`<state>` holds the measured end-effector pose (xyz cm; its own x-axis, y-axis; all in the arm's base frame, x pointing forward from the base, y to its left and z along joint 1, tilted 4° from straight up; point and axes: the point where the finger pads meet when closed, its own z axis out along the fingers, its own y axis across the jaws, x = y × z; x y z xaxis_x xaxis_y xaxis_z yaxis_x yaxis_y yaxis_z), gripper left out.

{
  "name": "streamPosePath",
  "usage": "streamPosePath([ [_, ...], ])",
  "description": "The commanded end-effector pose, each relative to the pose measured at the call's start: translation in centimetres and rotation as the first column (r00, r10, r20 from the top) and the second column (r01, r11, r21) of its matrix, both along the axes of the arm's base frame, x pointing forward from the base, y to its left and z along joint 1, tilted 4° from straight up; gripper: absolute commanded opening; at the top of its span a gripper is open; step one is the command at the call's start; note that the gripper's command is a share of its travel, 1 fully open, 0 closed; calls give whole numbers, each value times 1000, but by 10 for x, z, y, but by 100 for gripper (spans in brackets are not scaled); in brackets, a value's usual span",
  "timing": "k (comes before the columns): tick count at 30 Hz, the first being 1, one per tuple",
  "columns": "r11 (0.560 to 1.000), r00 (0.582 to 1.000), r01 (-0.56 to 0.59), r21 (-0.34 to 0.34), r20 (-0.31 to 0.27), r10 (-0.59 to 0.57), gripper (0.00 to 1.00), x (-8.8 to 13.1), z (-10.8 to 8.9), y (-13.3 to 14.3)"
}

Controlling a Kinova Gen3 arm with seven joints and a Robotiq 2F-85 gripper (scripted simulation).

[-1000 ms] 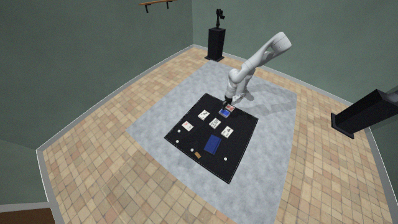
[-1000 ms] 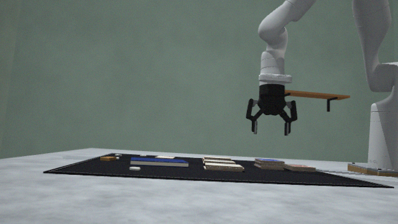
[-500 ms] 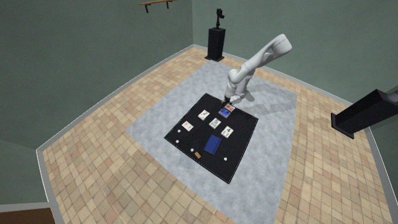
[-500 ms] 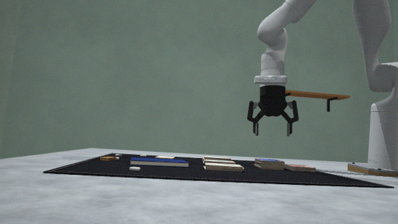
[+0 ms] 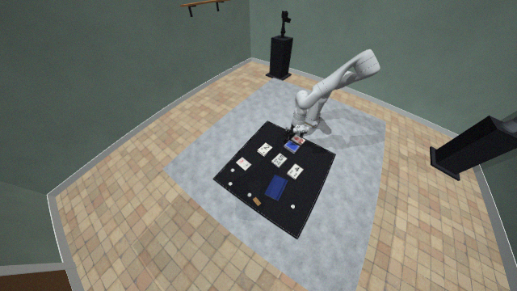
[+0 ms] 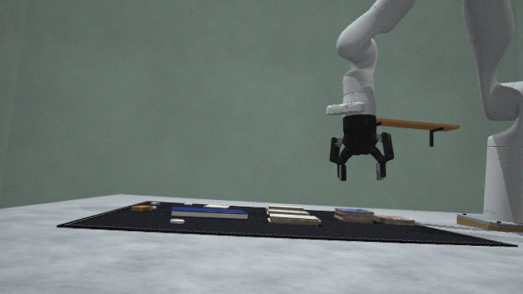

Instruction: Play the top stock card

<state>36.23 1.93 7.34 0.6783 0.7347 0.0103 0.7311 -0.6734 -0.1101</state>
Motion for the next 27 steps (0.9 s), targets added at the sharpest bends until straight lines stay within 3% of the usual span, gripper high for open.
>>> streamPosePath([
  [1, 997, 997, 73, -14, -18, -73, 100, -3, -3, -1],
  [6, 963, 963, 266, -36, -40, -267, 100, -5, -4, -2],
  [10, 905, 904, 421, -57, -53, -424, 100, -7, -5, -3],
  [12, 905, 904, 421, -57, -53, -424, 100, -7, -5, -3],
  [13, 886, 885, 459, -63, -55, -462, 100, -7, -6, -3],
  [19, 736, 735, 669, -99, -60, -676, 100, -9, -6, -3],
  [27, 460, 458, 877, -142, -46, -888, 100, -8, -6, -3],
])
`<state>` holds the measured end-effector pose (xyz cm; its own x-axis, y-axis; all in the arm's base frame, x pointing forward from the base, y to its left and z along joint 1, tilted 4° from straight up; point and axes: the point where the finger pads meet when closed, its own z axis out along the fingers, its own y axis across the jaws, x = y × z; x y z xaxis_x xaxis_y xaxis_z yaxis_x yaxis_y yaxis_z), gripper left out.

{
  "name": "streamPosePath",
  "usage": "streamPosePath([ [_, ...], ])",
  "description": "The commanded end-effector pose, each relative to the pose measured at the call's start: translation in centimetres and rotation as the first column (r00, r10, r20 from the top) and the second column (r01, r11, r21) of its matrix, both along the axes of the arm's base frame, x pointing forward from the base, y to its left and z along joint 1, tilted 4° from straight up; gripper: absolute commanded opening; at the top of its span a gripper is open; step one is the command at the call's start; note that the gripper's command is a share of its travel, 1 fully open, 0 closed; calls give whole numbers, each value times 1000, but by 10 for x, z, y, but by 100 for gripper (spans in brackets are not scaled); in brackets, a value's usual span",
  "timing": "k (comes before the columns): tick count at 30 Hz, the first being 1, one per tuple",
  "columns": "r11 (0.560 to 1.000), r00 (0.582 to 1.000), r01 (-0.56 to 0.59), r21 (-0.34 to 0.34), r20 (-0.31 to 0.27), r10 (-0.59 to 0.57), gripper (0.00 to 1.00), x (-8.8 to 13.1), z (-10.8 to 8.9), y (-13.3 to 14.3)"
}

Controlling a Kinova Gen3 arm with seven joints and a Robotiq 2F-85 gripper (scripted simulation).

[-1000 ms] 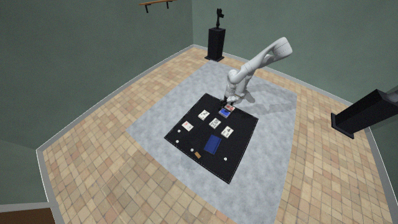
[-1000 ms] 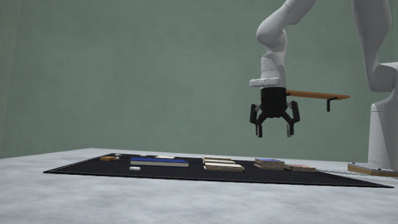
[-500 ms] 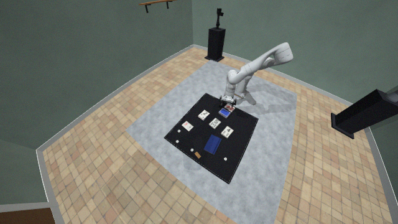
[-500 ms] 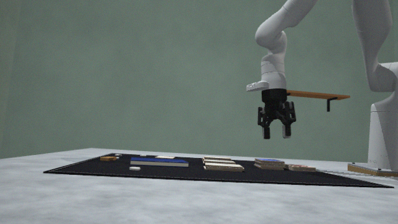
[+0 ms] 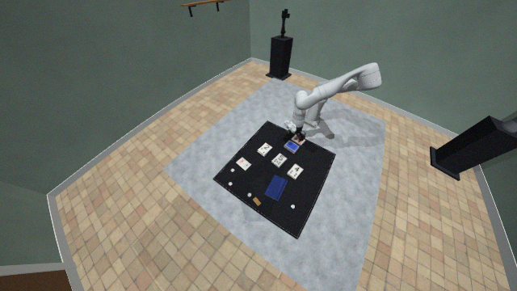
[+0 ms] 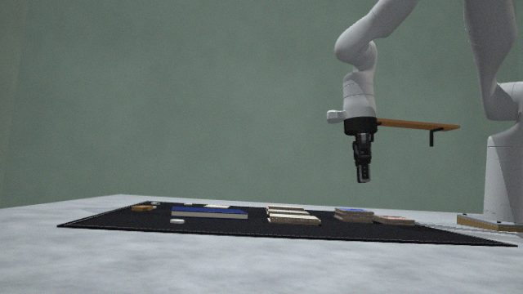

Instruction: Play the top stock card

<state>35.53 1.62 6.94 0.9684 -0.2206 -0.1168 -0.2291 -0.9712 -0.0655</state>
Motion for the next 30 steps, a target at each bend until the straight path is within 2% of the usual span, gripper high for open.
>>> streamPosePath([
  [1, 999, 999, 43, -16, -13, -43, 100, -1, -2, 0],
  [2, 999, 999, 43, -16, -13, -43, 100, -1, -2, 0],
  [7, 967, 968, 251, -40, -20, -252, 100, 0, -1, 0],
  [12, 897, 898, 437, -61, -20, -439, 100, 3, 0, 1],
  [17, 801, 803, 593, -77, -14, -596, 100, 6, 1, 2],
  [19, 801, 803, 593, -77, -14, -596, 100, 6, 1, 2],
  [30, 559, 562, 824, -94, 6, -827, 100, 13, 5, 5],
])
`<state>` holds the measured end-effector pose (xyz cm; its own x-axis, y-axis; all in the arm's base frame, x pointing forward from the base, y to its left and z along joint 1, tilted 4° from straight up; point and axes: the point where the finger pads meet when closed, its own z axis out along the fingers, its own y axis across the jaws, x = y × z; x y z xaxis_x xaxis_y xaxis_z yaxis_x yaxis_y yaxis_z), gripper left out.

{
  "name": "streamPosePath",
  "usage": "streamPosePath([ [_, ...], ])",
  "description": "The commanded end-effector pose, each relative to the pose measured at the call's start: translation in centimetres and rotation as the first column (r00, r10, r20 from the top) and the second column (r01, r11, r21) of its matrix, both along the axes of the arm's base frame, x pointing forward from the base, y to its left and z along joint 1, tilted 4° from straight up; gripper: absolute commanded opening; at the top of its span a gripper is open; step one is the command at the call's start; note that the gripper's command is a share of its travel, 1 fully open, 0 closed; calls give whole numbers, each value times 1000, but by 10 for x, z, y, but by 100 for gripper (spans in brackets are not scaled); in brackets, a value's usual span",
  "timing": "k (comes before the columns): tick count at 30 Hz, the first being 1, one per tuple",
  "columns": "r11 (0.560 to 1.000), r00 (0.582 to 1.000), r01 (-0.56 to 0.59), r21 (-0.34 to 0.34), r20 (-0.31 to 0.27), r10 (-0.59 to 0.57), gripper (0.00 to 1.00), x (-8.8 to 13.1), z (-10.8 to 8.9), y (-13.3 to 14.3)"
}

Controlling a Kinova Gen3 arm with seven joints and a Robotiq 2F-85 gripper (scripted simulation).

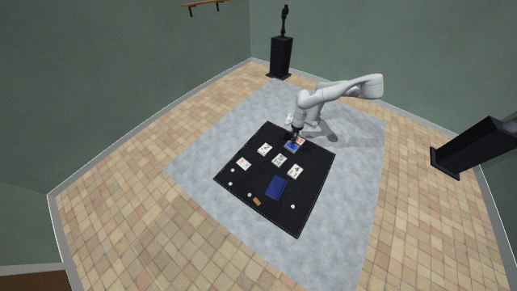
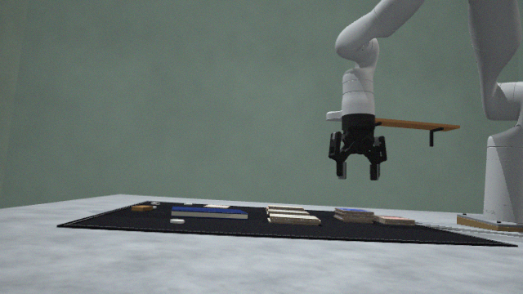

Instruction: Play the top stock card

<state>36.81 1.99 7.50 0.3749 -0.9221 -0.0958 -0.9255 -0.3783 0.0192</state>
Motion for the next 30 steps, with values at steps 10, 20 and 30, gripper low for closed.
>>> streamPosePath([
  [10, 980, 981, 196, -17, 4, -196, 100, 5, 2, 3],
  [20, 946, 946, 324, -21, 11, -324, 100, 9, 5, 4],
  [30, 930, 930, 367, -21, 13, -367, 100, 10, 6, 5],
])
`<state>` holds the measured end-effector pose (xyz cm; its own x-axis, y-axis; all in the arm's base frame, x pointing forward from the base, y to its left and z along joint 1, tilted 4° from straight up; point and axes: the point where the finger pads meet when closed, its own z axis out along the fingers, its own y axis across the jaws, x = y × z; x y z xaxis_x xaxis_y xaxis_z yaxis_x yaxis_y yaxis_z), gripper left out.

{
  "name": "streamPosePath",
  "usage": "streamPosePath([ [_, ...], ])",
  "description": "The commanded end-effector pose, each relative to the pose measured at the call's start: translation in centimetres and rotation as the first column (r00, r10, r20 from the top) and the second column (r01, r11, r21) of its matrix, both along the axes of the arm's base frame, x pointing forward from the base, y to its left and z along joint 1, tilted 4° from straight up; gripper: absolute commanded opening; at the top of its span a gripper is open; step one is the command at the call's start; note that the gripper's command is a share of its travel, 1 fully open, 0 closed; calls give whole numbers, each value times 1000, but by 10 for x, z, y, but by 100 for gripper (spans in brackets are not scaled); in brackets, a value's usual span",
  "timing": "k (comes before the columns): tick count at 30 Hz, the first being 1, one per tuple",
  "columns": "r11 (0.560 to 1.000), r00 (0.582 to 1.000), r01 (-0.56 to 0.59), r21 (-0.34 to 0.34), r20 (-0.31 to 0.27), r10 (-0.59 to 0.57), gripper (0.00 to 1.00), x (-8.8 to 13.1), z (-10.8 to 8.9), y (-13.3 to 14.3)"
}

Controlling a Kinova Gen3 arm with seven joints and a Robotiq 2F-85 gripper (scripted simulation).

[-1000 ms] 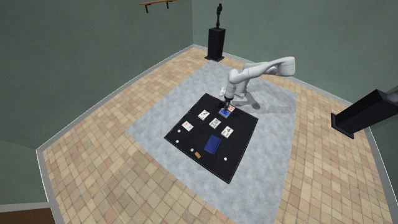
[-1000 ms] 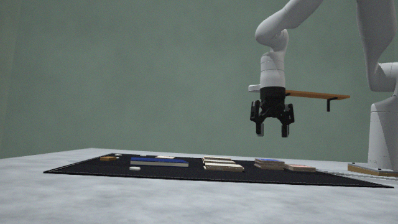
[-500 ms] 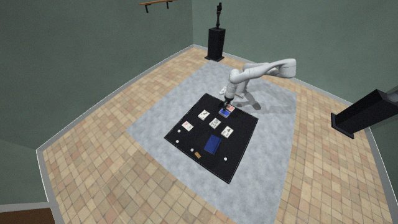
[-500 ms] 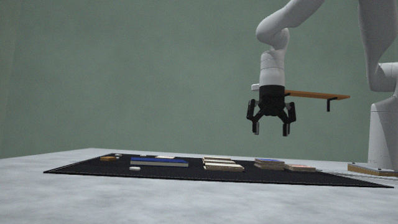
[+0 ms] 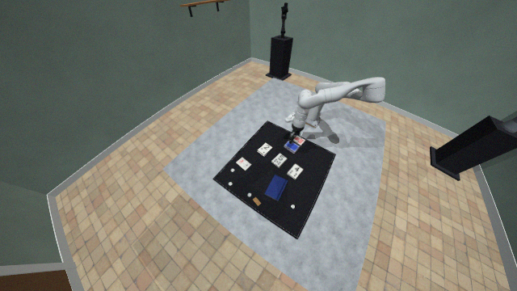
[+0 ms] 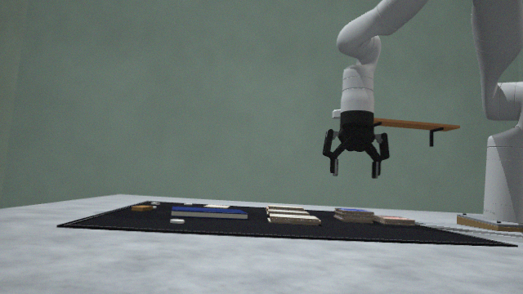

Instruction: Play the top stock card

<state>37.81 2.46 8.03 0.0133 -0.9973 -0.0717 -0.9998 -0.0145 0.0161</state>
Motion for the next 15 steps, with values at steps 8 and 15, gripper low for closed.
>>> streamPosePath([
  [8, 1000, 1000, 13, -1, 2, -13, 100, 1, 1, 0],
  [15, 1000, 1000, 14, -1, 2, -14, 85, 1, 0, 0],
])
